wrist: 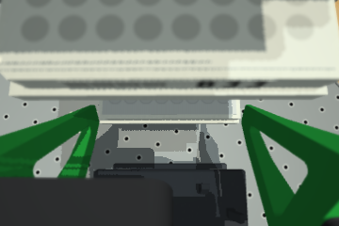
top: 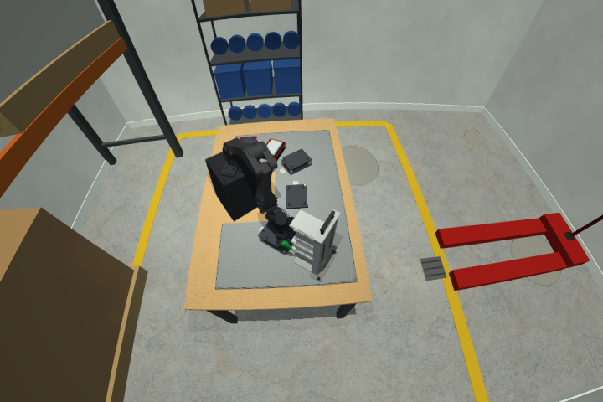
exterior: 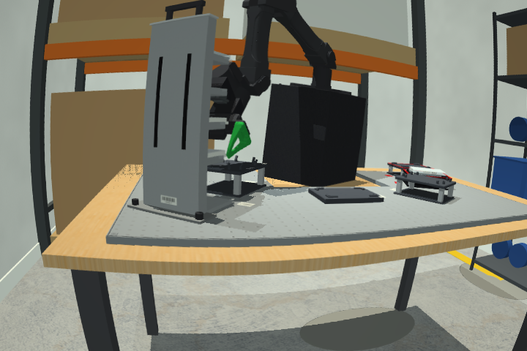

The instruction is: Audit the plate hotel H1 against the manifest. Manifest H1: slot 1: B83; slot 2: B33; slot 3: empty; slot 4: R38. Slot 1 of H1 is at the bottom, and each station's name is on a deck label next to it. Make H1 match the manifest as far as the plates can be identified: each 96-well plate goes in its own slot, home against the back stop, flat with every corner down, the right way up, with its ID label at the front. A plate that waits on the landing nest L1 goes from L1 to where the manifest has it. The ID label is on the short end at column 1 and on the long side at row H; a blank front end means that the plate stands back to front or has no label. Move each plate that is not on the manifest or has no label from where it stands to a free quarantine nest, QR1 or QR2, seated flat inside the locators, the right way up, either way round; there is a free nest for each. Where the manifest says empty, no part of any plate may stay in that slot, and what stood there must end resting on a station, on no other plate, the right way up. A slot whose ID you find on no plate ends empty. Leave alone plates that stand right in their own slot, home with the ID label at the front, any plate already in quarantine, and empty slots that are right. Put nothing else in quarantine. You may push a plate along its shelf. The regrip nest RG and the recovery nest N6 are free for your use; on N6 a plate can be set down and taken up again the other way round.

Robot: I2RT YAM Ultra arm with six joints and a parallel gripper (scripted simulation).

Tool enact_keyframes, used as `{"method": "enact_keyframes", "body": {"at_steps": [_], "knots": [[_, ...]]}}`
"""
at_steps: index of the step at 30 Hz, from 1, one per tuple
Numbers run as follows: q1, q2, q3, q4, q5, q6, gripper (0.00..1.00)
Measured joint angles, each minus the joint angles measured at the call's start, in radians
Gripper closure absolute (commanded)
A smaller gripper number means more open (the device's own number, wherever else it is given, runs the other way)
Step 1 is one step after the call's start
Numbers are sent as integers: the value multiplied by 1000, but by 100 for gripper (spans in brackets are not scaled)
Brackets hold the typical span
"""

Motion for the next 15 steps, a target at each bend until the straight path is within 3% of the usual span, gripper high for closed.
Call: {"method": "enact_keyframes", "body": {"at_steps": [7, 8, 15], "knots": [[6, 2, 14, -16, 3, 3, 0], [6, 2, 14, -16, 3, 3, 14], [6, 2, 14, -16, 4, 3, 14]]}}
